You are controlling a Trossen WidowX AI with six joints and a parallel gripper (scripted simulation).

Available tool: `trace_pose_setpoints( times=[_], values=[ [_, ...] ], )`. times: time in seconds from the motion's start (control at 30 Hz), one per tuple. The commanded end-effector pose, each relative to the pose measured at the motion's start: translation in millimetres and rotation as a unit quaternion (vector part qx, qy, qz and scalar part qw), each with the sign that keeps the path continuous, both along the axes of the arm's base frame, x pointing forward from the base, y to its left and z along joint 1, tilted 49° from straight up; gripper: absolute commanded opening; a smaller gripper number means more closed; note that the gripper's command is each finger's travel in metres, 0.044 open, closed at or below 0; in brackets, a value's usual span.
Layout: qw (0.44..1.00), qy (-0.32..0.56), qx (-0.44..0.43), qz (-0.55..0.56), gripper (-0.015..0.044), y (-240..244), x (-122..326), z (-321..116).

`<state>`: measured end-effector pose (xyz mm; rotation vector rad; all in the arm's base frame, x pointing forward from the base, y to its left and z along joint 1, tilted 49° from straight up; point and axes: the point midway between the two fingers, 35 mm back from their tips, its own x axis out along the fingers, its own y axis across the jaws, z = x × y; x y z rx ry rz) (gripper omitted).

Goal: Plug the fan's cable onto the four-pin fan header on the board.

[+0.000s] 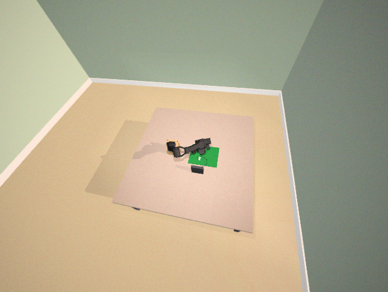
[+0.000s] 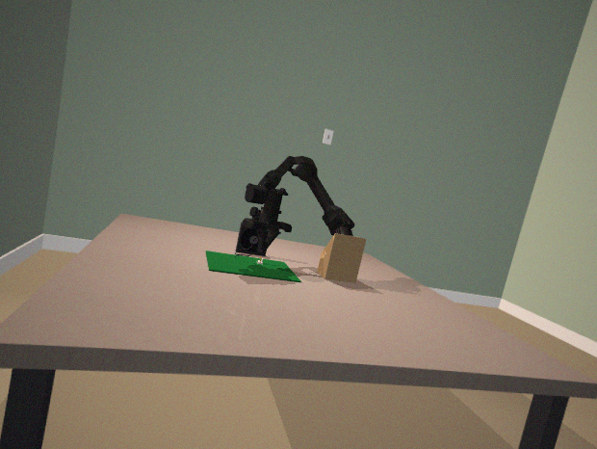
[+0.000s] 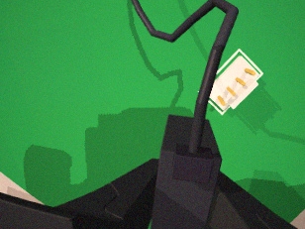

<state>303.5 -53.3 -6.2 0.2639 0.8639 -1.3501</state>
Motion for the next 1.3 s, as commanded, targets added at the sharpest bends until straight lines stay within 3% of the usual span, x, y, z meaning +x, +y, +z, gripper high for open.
trace_pose_setpoints(
  times=[0.0, 0.47, 1.27],
  values=[
    [0.998, -0.043, -0.005, -0.042, 0.0000, -6.4, -3.8, 5.5],
    [0.955, -0.218, -0.014, -0.200, 0.0000, -26.9, -10.8, 27.2],
    [0.951, -0.227, -0.014, -0.208, 0.0000, -23.9, -10.3, 25.0]
  ],
)
